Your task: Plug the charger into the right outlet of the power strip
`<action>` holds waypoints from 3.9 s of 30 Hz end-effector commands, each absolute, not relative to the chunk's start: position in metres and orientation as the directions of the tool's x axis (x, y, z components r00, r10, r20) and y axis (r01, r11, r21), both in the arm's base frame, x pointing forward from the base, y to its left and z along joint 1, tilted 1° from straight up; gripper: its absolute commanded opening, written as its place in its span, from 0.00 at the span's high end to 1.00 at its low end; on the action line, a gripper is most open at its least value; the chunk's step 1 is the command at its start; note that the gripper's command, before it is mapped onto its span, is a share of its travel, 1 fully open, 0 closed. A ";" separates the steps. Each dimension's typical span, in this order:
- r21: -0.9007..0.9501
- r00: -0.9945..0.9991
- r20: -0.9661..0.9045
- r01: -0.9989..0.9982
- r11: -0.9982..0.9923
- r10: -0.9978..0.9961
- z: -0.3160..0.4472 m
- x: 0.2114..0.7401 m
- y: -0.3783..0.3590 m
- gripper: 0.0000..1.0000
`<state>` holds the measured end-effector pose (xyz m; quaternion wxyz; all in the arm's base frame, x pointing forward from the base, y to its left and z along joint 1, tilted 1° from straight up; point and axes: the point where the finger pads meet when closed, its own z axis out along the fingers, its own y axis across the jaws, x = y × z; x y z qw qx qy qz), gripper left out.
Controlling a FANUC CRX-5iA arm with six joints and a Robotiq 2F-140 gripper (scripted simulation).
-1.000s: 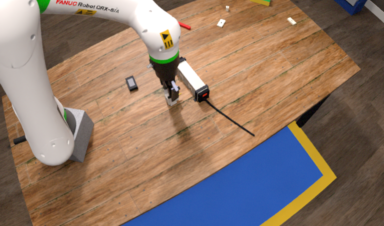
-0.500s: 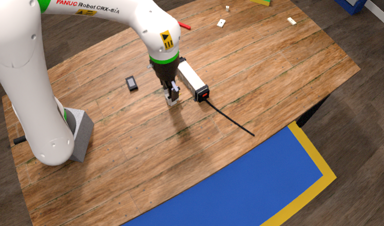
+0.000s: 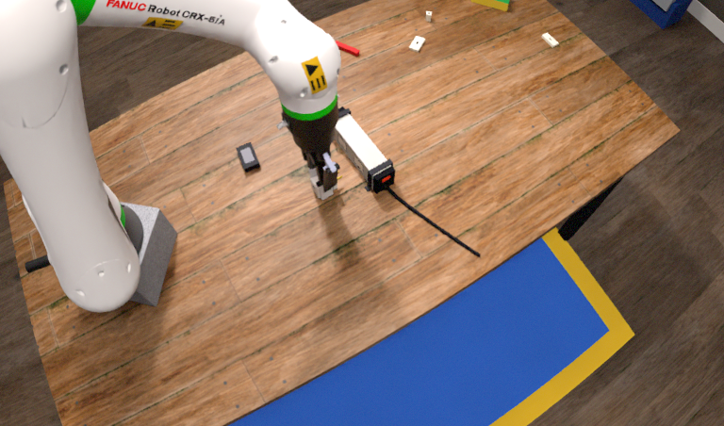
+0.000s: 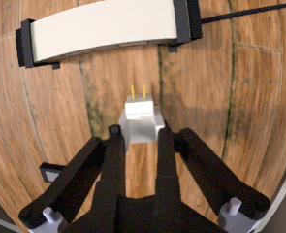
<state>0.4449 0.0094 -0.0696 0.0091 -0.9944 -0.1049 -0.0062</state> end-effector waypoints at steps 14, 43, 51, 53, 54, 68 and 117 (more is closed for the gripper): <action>-0.017 0.978 0.016 0.209 -0.978 0.209 -0.069 0.446 0.010 0.90; -0.018 0.978 0.017 0.209 -0.978 0.209 -0.069 0.461 0.013 0.90; -0.018 0.978 0.017 0.209 -0.978 0.209 -0.069 0.468 0.015 0.90; -0.018 0.978 0.017 0.209 -0.978 0.209 -0.069 0.471 0.015 0.90; -0.018 0.978 0.017 0.209 -0.978 0.209 -0.069 0.472 0.015 0.90; -0.018 0.978 0.017 0.209 -0.978 0.209 -0.068 0.483 0.018 0.90; -0.018 0.978 0.017 0.209 -0.978 0.209 -0.068 0.487 0.018 0.90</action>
